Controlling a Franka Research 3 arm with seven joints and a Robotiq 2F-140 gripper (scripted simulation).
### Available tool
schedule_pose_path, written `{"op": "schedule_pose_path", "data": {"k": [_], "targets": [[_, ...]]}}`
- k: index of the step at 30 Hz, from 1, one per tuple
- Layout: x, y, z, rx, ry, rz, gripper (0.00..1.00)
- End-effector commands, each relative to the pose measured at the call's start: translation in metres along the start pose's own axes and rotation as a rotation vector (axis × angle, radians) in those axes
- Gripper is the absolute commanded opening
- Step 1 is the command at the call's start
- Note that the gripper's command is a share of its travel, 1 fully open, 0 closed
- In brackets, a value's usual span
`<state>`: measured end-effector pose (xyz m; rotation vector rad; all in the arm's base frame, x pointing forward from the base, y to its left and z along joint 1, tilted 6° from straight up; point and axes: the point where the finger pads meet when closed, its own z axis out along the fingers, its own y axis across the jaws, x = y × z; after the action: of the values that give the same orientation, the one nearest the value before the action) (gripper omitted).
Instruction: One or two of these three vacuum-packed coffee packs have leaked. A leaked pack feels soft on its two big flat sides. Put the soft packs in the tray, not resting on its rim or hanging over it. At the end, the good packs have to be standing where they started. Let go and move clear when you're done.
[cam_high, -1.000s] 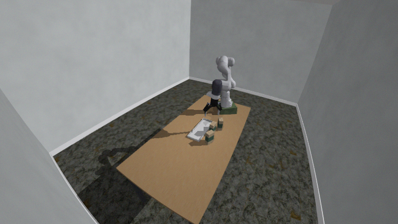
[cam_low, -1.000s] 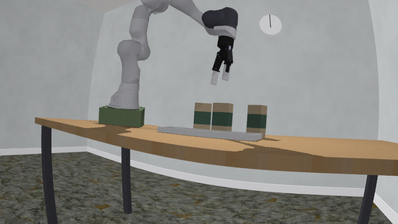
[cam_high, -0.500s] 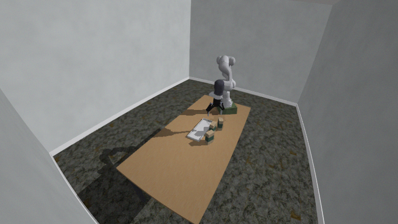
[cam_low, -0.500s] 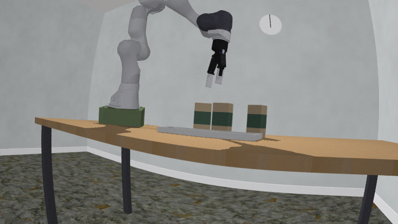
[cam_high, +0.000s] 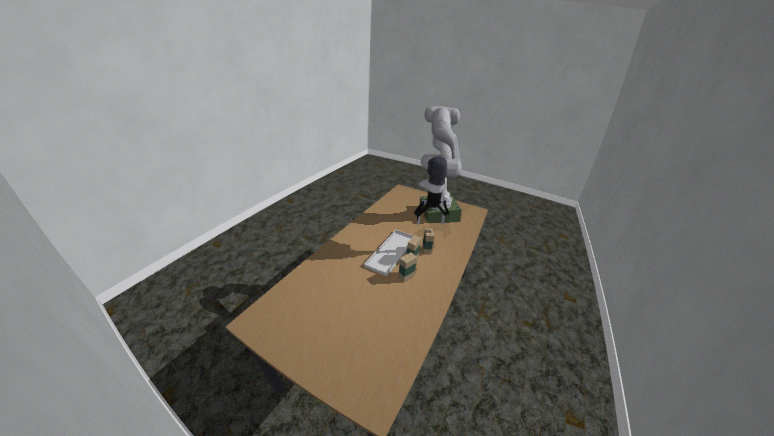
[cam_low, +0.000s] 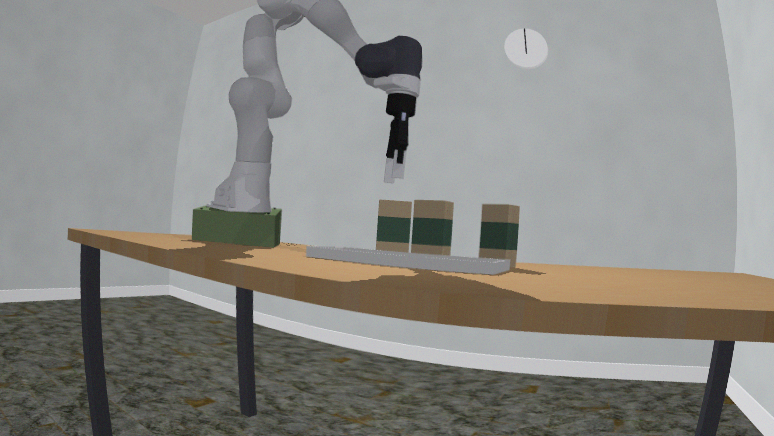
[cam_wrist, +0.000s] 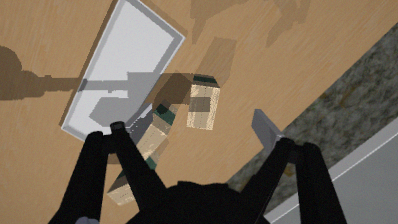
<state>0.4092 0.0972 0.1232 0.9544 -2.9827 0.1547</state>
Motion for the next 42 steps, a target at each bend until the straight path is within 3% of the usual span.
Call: {"op": "schedule_pose_path", "data": {"k": [1, 35, 36, 42], "targets": [[-0.0086, 0.0002, -0.0015, 0.016, -0.04, 0.094, 1.0], [-0.0086, 0.0002, -0.0015, 0.016, -0.04, 0.094, 1.0], [-0.0086, 0.0002, -0.0015, 0.016, -0.04, 0.094, 0.53], [-0.0086, 0.0002, -0.0015, 0.016, -0.04, 0.094, 0.53]]}}
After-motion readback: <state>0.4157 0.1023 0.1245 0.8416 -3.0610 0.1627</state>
